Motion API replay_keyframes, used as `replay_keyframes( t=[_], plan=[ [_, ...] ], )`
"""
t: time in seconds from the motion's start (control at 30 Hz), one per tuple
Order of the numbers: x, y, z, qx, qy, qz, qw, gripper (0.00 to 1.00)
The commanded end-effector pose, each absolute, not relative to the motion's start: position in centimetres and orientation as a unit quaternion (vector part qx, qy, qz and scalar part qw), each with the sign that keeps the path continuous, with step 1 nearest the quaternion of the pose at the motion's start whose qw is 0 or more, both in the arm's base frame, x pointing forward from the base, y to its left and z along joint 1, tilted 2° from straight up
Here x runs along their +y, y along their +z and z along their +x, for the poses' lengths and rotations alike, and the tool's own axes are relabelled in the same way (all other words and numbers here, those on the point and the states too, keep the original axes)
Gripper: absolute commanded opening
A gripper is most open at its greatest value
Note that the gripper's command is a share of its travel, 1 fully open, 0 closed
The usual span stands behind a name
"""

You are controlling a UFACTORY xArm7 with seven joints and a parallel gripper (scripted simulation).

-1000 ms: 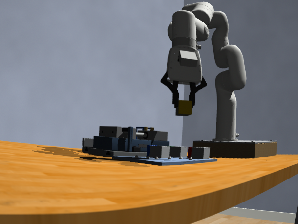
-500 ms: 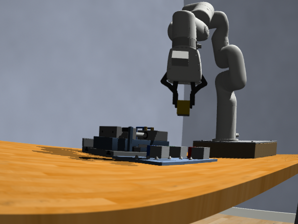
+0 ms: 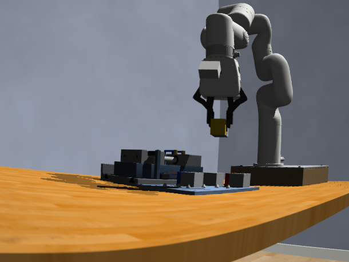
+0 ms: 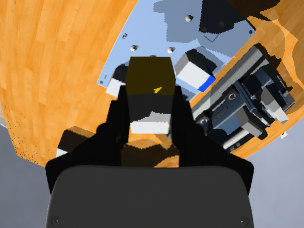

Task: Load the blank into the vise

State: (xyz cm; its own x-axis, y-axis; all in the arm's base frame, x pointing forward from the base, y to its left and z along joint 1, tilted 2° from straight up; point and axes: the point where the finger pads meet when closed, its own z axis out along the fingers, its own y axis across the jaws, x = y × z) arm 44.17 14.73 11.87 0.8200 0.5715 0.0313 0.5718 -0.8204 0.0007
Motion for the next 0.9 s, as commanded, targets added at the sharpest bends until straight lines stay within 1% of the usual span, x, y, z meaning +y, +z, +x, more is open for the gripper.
replay_keyframes(
  t=[0.0,0.3,0.53,0.87],
  plan=[
    [14.77,12.03,44.31,-0.289,-0.017,-0.957,0.004,0.00],
    [14.77,12.04,44.31,-0.188,-0.017,-0.982,0.006,0.00],
    [14.77,12.04,44.31,-0.188,-0.017,-0.982,0.006,0.00],
    [14.77,12.04,44.31,-0.075,-0.016,-0.997,0.008,0.00]
  ],
)
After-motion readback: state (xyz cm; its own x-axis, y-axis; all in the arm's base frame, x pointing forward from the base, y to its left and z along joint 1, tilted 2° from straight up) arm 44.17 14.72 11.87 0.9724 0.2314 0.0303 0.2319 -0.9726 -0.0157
